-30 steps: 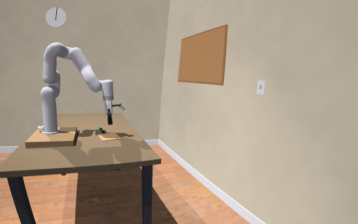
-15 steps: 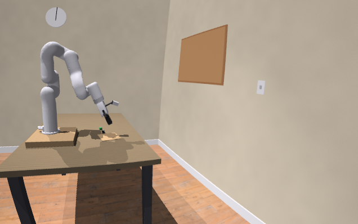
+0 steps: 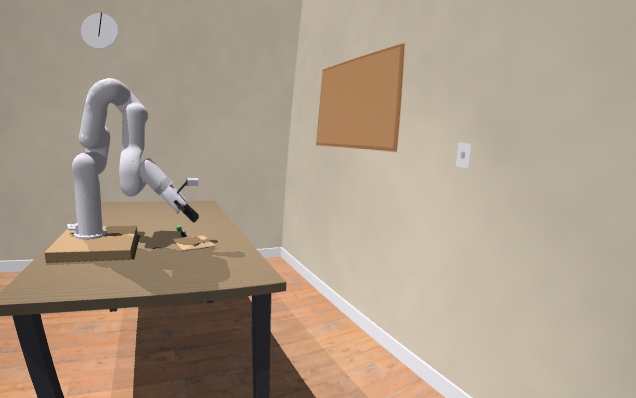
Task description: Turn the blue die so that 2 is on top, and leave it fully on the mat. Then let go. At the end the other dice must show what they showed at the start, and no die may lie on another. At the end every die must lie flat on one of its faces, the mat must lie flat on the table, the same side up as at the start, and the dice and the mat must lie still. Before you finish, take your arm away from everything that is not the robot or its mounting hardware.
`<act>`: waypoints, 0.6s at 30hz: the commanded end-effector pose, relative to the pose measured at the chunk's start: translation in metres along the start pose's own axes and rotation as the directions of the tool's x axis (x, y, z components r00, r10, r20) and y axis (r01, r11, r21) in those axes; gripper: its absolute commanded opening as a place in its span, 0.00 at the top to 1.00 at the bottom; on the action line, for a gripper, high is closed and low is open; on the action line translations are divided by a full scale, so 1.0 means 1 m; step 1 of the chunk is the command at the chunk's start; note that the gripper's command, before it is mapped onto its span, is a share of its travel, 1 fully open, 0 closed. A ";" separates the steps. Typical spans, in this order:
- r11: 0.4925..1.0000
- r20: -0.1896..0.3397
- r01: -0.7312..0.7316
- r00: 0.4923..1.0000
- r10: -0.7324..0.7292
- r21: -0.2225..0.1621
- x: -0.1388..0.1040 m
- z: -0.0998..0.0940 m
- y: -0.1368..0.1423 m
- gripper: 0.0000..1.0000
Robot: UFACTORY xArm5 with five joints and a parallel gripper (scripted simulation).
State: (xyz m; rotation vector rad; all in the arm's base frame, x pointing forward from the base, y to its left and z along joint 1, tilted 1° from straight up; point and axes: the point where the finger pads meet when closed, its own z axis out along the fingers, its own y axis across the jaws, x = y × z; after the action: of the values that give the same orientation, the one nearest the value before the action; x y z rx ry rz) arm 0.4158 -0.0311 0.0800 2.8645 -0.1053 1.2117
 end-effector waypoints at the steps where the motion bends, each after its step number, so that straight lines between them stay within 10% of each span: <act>1: 1.000 -0.137 -0.001 0.991 0.001 0.000 0.001 0.003 0.000 0.85; 18: 1.000 -0.165 0.006 0.986 -0.006 -0.003 -0.004 0.005 0.001 0.85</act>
State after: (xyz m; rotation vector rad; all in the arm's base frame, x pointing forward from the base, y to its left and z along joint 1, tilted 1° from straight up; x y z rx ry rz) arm 0.4169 -0.0315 0.0769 2.7492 -0.0996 1.4403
